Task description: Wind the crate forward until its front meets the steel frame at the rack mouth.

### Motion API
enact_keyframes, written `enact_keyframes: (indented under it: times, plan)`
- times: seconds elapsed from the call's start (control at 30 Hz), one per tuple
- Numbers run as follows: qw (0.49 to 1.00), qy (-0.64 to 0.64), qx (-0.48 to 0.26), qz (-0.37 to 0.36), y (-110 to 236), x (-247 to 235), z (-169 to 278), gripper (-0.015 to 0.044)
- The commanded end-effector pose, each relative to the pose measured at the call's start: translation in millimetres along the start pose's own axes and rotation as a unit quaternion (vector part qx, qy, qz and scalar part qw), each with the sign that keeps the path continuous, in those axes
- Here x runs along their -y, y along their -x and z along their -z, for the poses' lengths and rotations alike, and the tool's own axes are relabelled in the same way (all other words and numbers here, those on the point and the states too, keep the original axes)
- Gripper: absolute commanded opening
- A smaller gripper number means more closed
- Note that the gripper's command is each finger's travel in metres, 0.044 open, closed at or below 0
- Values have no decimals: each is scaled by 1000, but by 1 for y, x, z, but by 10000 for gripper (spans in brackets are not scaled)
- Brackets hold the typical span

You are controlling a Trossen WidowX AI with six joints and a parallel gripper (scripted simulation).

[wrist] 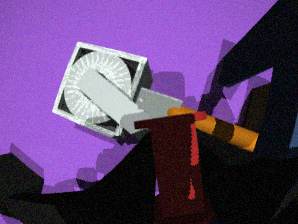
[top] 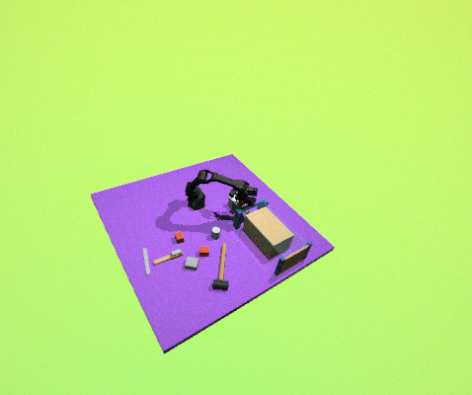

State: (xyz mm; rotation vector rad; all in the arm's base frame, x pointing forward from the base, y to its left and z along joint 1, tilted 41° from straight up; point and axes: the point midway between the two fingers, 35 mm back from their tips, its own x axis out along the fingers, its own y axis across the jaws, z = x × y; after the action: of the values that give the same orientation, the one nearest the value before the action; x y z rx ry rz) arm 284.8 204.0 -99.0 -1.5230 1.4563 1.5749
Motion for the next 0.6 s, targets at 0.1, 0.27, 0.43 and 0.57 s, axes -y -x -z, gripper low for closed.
enact_keyframes:
  times: [0.1, 0.27, 0.43, 0.57]
  plan:
    - [1000, 1, 9, 12, -6, 15, -16, 0]
    - [1000, 1, 9, 13, -9, 18, -22, 0]
    - [1000, 2, 9, 13, -11, 20, -27, 0]
    - [1000, 2, 9, 13, -12, 22, -31, 0]
